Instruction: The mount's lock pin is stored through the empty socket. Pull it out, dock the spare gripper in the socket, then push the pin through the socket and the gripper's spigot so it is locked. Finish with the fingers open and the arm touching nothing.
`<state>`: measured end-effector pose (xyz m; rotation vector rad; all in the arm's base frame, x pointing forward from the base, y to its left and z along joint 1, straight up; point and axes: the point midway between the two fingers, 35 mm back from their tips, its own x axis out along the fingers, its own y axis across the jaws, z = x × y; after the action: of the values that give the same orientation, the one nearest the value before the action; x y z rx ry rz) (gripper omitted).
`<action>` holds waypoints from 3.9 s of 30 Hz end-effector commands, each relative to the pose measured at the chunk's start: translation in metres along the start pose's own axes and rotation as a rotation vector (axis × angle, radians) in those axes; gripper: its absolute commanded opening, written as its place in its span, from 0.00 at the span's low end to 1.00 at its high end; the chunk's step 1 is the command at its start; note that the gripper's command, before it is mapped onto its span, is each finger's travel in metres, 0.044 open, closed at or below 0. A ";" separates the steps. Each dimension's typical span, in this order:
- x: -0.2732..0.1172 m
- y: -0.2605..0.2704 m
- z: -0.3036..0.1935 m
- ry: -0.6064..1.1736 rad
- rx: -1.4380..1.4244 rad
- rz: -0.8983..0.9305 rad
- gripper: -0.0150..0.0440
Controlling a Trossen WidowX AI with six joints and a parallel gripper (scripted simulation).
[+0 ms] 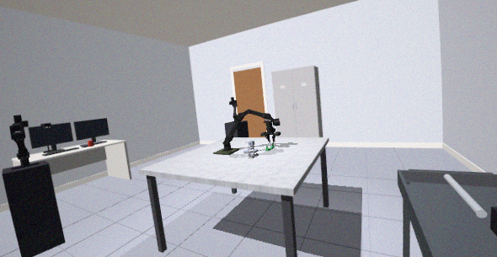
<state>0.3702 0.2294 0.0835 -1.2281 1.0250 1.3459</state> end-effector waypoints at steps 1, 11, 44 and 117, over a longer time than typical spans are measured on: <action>0.010 0.002 -0.003 0.010 -0.003 0.012 0.56; 0.026 0.004 -0.005 0.010 -0.003 0.012 0.56; 0.035 0.005 -0.006 0.010 -0.003 0.012 0.56; 0.035 0.005 -0.006 0.010 -0.003 0.012 0.56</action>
<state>0.3673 0.2286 0.0498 -1.2279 1.0337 1.3519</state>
